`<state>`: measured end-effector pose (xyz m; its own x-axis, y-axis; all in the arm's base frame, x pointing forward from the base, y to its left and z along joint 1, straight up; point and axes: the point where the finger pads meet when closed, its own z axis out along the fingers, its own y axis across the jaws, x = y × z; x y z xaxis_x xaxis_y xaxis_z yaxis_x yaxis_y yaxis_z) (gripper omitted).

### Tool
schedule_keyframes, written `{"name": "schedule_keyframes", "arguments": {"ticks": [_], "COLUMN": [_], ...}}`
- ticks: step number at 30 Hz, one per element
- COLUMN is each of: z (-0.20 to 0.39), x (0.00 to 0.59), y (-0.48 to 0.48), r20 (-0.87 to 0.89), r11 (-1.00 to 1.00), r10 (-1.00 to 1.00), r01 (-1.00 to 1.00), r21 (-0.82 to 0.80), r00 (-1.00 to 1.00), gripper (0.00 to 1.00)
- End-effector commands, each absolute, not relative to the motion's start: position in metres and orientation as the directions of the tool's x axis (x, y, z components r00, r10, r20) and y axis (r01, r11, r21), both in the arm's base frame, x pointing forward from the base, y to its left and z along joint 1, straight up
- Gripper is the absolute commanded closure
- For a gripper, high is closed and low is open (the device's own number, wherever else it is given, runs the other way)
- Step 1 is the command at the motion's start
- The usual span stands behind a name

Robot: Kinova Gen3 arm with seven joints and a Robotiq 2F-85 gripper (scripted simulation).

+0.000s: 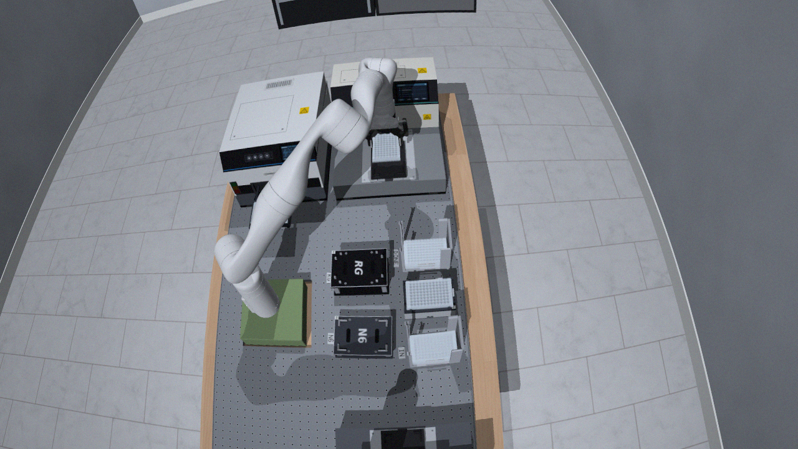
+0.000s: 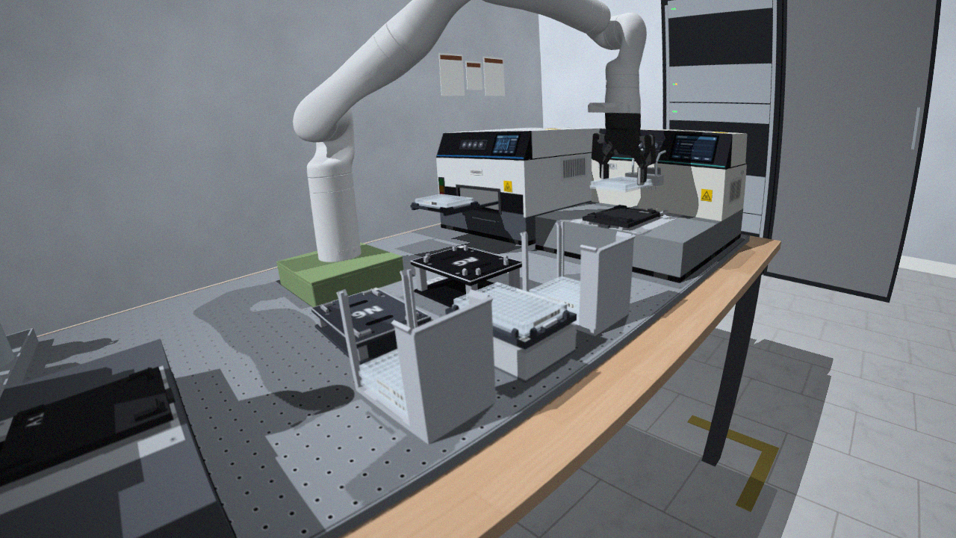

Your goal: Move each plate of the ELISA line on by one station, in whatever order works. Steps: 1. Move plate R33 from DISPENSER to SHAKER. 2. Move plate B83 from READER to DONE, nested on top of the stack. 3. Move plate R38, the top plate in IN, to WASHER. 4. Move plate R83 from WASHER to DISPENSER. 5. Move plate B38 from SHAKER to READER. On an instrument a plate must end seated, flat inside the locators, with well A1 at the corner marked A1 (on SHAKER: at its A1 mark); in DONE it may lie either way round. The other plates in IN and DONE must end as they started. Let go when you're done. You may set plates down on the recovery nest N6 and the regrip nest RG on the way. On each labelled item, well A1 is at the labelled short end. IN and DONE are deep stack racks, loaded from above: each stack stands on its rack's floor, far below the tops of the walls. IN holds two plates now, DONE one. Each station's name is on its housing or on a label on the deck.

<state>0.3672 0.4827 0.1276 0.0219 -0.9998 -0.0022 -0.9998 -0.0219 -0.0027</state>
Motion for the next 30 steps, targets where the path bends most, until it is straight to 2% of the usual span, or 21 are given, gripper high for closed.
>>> {"name": "schedule_keyframes", "arguments": {"ticks": [1,30], "z": [0.137,0.170], "x": [0.368,0.367], "y": [0.483,0.483], "r20": [-0.008,-0.007], "r11": [-0.028,-0.029], "r10": [-1.000,-1.000], "r01": [-1.000,-1.000], "r21": [-0.002,-0.002], "r00": [0.028,0.029], "gripper": [0.06,0.06]}}
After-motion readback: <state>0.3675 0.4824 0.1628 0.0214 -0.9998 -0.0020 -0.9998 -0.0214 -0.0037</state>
